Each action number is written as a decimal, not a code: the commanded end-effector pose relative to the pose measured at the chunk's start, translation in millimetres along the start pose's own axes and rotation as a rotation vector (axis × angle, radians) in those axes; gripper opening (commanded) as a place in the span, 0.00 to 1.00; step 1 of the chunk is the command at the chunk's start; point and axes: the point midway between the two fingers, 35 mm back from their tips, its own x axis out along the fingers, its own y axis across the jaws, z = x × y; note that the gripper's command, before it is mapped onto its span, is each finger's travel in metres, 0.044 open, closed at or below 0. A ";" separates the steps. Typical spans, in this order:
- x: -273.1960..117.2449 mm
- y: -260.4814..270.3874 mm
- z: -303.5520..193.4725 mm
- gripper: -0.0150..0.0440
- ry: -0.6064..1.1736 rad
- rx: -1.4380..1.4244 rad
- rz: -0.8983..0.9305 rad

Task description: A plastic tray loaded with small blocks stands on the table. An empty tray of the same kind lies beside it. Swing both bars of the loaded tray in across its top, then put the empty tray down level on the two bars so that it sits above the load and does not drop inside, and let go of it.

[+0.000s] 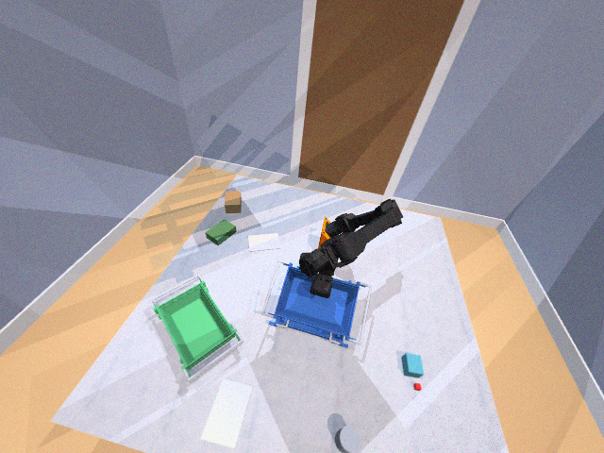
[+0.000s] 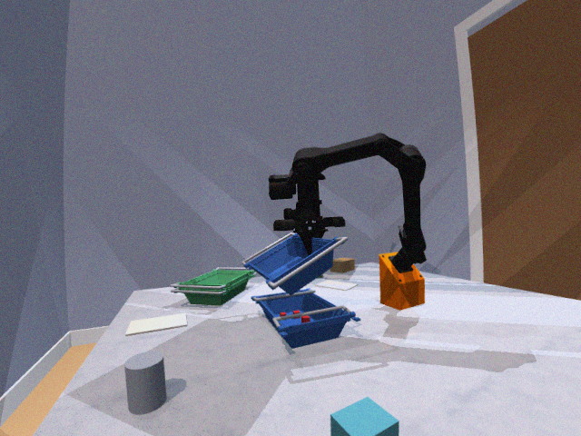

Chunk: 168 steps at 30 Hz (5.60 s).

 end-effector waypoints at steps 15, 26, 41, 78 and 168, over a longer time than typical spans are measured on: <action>8.5 2.6 1.8 0.25 0.002 0.000 0.016; 28.2 3.2 1.7 0.25 0.002 0.000 0.016; 50.3 1.1 1.7 0.25 0.004 0.000 0.016; 72.8 -16.2 2.1 0.25 0.005 0.000 0.015; 83.7 -21.6 2.1 0.25 0.006 0.000 0.015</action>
